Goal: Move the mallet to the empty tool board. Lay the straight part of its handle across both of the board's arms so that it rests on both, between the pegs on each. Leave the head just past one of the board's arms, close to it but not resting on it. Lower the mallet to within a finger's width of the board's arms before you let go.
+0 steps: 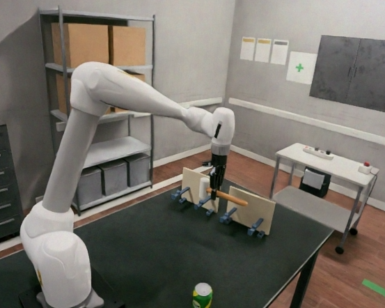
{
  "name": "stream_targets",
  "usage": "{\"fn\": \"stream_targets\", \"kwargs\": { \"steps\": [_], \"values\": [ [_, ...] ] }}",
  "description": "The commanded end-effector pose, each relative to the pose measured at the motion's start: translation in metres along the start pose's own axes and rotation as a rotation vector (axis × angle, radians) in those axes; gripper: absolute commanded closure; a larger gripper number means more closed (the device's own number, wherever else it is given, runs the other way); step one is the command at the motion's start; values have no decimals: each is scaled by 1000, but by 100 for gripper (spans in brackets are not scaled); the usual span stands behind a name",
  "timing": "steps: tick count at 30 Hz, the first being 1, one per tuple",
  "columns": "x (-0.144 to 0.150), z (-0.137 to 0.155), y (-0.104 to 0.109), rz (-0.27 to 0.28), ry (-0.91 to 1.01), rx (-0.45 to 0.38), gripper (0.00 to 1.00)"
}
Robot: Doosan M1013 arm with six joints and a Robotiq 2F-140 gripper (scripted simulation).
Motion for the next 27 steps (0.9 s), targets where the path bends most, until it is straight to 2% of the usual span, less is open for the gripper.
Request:
{"fn": "stream_targets", "kwargs": {
  "steps": [1,6,21,23,27],
  "values": [
    [1,42,0,2,1,2,90],
    [-3,95,-2,2,1,2,90],
    [-2,97,-4,2,-4,2,90],
    [-2,97,-14,2,-4,2,90],
    [-3,97,-55,1,-4,2,90]
  ]
}}
Point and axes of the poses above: the point where the finger pads meet when closed, its own y axis back along the fingers, its own x axis across the jaws, z = x × y, the point moved 1 cm from there along y, back along the fingers, and after that the axes turned 5 degrees about -y, right-handed, at the moved point
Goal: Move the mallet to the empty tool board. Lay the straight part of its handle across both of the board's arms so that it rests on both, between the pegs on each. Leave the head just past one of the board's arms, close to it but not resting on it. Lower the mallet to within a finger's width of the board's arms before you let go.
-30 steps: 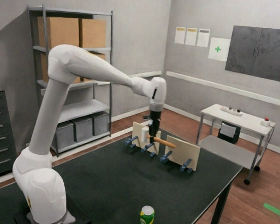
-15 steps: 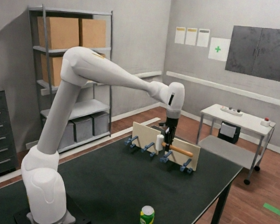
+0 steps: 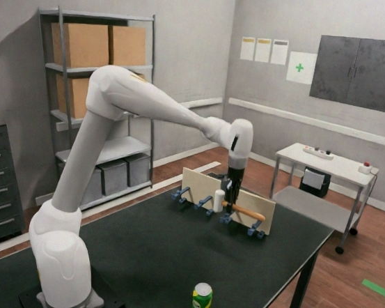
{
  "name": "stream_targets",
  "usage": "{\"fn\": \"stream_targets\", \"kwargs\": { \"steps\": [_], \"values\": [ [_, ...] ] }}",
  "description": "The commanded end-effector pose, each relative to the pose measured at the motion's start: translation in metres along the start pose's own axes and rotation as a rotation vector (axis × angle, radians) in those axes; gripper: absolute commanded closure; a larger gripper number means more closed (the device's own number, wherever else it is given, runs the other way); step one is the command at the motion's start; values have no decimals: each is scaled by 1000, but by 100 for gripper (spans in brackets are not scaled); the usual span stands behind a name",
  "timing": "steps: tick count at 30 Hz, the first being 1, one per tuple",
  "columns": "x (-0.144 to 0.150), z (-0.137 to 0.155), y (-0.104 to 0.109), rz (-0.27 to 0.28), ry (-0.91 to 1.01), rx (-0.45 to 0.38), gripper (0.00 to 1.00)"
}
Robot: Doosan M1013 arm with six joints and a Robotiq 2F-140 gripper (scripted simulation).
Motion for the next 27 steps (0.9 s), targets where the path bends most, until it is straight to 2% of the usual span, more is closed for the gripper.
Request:
{"fn": "stream_targets", "kwargs": {
  "steps": [1,4,27],
  "values": [
    [1,0,-30,2,0,0,90],
    [1,0,-48,2,0,0,90],
    [2,0,-66,2,0,0,90]
  ]
}}
Point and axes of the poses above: the point where the finger pads meet when closed, its own y axis back along the fingers, its own x axis across the jaws, z = x × y, the point moved 1 cm from there along y, back along the fingers, and after that the axes turned 5 degrees about -y, right-handed, at the moved point
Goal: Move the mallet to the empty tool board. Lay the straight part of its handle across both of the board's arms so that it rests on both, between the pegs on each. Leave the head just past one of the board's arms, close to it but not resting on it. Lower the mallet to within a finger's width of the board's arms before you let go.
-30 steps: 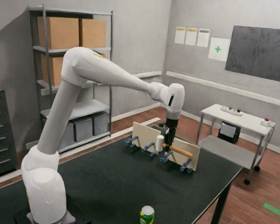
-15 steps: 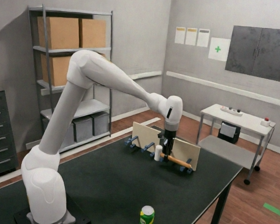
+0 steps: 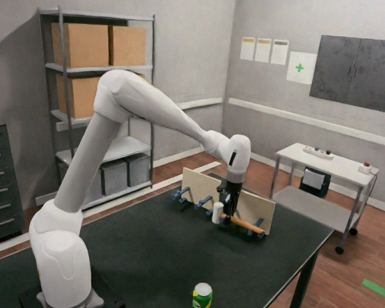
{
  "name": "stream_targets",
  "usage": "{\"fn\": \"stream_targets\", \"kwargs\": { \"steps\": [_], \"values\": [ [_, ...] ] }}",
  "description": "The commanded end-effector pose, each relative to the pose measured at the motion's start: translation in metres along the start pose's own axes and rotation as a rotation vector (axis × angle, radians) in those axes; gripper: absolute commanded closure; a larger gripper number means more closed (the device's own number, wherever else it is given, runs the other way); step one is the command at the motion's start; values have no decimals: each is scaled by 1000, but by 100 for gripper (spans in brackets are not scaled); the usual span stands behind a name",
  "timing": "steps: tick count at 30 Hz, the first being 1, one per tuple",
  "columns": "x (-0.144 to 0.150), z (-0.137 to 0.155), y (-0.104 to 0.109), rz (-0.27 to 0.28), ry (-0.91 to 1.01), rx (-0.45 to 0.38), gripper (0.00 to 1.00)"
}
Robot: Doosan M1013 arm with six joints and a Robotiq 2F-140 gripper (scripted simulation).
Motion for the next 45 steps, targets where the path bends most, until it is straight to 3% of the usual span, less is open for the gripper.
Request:
{"fn": "stream_targets", "kwargs": {
  "steps": [1,10,11,45],
  "values": [
    [1,0,1,2,0,0,90],
    [1,0,1,2,0,0,90],
    [1,0,1,2,0,0,0],
    [1,0,2,2,0,0,0]
  ]
}}
Point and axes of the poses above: the point where the finger pads meet when closed, its own y axis back along the fingers, its own x axis across the jaws, z = x × y, the point moved 1 cm from there along y, back along the fingers, and after that the axes turned 5 degrees about -y, right-handed, at the moved point
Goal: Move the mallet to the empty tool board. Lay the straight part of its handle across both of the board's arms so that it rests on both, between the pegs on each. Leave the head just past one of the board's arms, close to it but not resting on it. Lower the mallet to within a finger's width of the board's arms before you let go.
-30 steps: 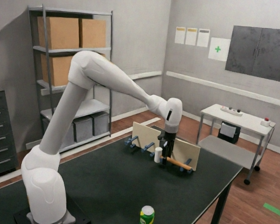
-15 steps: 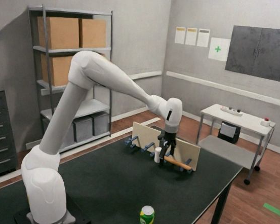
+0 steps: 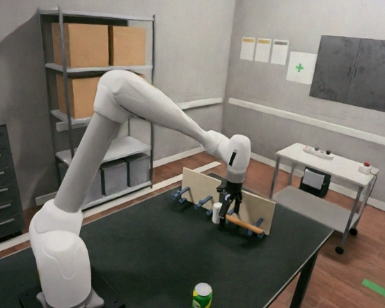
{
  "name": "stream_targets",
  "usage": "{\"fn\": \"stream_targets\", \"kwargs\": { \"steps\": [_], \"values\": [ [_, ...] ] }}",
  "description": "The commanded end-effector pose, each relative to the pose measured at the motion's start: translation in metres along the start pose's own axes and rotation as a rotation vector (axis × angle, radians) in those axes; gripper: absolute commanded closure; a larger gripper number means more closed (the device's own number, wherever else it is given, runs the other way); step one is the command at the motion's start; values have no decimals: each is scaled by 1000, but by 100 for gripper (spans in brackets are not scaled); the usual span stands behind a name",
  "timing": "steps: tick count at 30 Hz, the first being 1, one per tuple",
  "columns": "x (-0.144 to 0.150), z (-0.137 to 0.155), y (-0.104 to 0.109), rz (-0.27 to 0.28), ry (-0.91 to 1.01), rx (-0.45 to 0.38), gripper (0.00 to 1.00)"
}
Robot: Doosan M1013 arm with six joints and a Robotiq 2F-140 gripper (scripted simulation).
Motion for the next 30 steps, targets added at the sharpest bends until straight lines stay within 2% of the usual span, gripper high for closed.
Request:
{"fn": "stream_targets", "kwargs": {
  "steps": [1,3,6,9,10,30],
  "values": [
    [1,0,2,2,0,0,0],
    [0,0,9,2,0,0,0],
    [-1,0,56,2,0,0,0],
    [-1,0,94,2,0,0,0],
    [-2,0,100,2,0,0,0],
    [-2,0,101,2,0,0,0]
  ]
}}
Point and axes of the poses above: the point where the finger pads meet when closed, its own y axis back along the fingers, its own x axis across the jaws, z = x × y, the point moved 1 cm from there along y, back along the fingers, and after that the axes turned 5 degrees about -y, right-handed, at the moved point
